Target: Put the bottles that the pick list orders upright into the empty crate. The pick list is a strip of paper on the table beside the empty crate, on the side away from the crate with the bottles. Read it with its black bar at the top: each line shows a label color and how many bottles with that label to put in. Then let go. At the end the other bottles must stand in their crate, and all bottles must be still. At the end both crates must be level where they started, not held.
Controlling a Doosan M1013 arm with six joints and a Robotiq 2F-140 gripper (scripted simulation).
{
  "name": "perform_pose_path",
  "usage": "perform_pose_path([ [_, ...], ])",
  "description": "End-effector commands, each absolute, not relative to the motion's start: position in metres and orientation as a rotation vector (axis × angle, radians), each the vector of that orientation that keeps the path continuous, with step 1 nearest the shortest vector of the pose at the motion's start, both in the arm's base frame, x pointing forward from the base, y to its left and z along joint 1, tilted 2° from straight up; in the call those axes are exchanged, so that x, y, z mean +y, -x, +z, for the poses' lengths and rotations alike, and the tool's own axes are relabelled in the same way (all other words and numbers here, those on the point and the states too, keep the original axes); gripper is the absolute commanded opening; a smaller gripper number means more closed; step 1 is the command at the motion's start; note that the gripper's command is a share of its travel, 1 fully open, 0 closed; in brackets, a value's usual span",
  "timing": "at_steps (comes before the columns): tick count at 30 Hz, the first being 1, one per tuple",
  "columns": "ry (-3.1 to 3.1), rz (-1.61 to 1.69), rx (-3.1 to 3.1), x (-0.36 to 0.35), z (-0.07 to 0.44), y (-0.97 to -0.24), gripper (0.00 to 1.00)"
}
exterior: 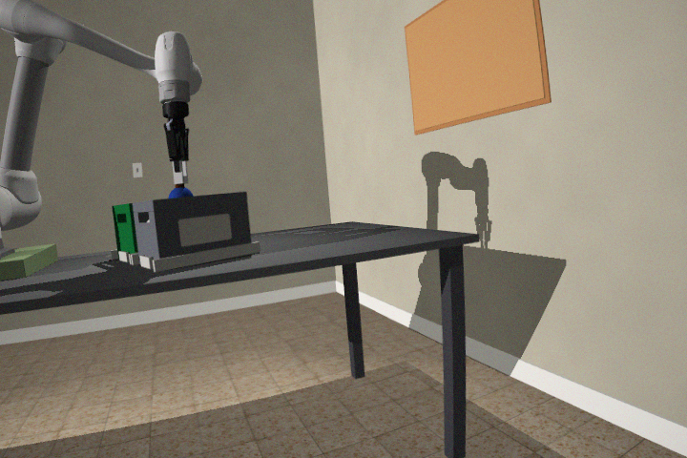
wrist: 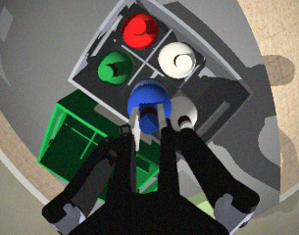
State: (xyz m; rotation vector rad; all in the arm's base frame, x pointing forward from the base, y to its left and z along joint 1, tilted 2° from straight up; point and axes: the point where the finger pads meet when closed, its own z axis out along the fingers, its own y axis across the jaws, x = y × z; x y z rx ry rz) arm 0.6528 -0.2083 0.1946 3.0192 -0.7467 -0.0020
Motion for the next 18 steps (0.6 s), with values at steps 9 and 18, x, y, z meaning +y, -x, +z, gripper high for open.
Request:
perform_pose_path([
  [9,-3.019,-0.001,-0.747,-0.208,0.209,-0.653,0.0],
  [18,-3.019,-0.001,-0.747,-0.208,0.224,-0.653,0.0],
])
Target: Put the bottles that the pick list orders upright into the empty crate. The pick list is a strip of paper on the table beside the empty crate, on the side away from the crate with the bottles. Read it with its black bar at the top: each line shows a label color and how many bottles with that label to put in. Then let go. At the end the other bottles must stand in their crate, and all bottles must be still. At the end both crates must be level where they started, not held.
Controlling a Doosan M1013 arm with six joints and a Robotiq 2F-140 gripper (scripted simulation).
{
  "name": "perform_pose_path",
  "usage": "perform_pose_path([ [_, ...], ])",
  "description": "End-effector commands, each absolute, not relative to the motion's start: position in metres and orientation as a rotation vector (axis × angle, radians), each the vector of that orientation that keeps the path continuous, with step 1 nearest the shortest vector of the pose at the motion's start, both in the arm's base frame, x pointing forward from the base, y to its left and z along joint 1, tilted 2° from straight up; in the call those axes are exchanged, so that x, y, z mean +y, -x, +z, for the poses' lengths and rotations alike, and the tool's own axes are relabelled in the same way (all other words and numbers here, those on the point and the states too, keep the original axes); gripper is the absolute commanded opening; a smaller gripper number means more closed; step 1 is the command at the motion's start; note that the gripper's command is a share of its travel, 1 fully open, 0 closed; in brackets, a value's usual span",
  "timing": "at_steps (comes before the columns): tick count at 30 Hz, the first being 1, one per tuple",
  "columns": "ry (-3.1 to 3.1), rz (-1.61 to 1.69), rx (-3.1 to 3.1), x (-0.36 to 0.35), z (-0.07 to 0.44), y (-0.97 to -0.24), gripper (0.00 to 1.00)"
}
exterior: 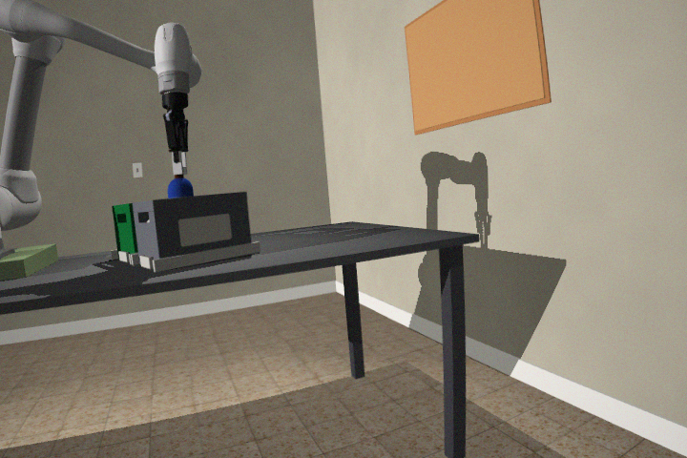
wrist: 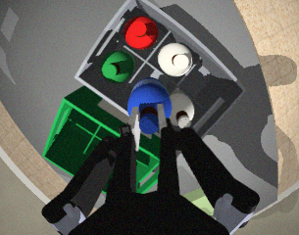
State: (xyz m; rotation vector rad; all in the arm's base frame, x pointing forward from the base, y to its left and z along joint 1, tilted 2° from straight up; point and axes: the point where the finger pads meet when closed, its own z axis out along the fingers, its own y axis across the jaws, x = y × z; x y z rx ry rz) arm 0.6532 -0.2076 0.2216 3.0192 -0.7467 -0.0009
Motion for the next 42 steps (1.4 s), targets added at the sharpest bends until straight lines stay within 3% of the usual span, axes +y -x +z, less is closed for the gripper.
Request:
perform_pose_path([
  [1,-3.019,-0.001,-0.747,-0.207,0.226,-0.653,0.0],
  [42,-3.019,-0.001,-0.747,-0.206,0.284,-0.654,0.0],
])
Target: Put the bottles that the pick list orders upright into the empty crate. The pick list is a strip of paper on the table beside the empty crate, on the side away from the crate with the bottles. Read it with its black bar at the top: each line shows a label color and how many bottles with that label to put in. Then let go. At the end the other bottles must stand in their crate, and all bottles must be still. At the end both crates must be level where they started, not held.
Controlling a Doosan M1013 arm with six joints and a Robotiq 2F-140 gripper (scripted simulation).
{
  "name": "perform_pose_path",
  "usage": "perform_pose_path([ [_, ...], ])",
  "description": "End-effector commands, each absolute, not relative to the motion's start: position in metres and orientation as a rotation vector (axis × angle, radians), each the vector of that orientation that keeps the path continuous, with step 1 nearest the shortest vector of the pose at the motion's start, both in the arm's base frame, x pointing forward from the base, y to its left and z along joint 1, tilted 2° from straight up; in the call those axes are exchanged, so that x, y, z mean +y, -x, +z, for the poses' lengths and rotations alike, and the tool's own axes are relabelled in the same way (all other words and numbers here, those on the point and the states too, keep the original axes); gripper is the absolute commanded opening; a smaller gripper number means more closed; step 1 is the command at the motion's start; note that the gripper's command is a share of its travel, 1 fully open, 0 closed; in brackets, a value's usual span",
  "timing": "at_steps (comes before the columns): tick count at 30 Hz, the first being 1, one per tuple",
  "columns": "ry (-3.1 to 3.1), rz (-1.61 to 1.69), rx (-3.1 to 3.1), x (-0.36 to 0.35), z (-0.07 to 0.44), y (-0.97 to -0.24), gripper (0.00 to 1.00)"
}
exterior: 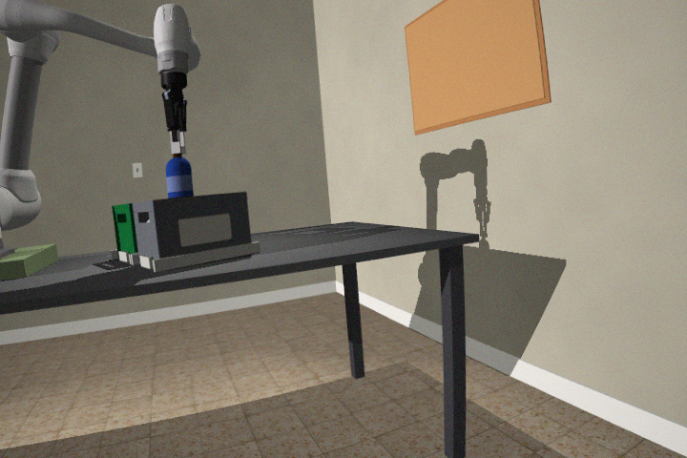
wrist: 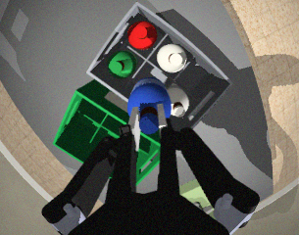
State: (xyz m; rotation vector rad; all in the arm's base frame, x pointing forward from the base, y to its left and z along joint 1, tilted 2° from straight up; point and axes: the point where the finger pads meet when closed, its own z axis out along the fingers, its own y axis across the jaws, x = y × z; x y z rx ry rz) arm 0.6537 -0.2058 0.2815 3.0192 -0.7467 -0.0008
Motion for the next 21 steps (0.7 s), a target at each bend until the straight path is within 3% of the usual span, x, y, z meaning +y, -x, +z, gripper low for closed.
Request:
perform_pose_path([
  [1,-3.019,-0.001,-0.747,-0.206,0.286,-0.654,0.0],
  [21,-3.019,-0.001,-0.747,-0.199,0.296,-0.646,0.0],
])
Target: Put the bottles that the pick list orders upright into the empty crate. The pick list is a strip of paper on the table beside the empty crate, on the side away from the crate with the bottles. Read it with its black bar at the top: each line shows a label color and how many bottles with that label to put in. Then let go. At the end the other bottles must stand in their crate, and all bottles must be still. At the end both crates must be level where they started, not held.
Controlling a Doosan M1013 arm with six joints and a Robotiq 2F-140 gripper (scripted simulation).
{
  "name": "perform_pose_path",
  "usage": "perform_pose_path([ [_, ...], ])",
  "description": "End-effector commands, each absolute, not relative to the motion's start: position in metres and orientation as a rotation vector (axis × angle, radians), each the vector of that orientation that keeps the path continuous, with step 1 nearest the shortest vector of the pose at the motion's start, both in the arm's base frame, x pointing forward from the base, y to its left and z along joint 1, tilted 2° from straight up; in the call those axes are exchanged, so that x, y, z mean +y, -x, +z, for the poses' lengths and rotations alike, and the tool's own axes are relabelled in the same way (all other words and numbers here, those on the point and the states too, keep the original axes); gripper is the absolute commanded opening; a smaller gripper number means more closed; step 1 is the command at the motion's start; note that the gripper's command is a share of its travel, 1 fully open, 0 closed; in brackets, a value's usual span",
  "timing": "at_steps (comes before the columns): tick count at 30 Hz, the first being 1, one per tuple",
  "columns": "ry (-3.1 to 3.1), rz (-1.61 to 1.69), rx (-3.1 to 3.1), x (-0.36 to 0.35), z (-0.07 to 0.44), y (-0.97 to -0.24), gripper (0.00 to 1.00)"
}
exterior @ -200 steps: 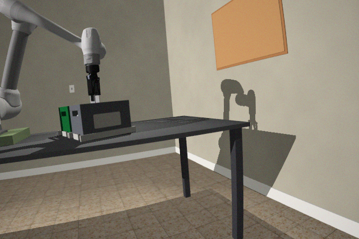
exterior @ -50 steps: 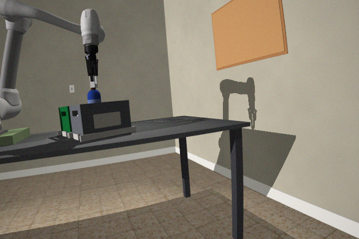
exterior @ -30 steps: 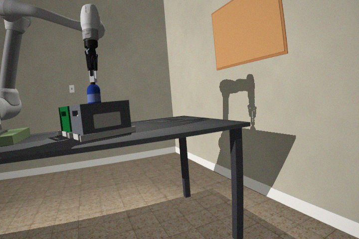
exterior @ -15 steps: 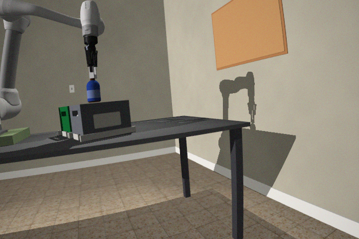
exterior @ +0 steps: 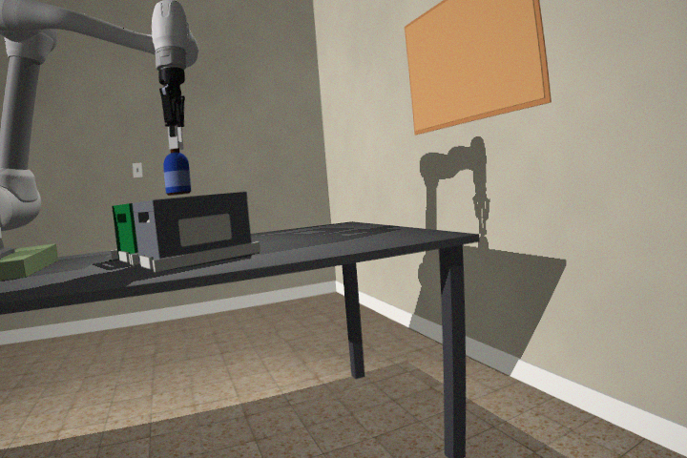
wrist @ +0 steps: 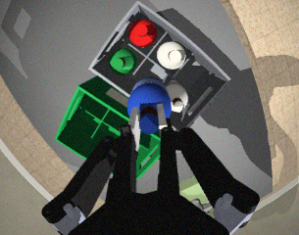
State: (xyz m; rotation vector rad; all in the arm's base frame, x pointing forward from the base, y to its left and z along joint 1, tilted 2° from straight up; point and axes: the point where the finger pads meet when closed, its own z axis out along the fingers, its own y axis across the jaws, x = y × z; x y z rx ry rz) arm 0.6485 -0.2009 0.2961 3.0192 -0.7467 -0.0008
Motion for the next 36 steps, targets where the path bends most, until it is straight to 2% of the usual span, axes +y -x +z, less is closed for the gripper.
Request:
perform_pose_path([
  [1,-3.019,-0.001,-0.747,-0.198,0.296,-0.645,0.0],
  [36,-3.019,-0.001,-0.747,-0.158,0.295,-0.597,0.0],
])
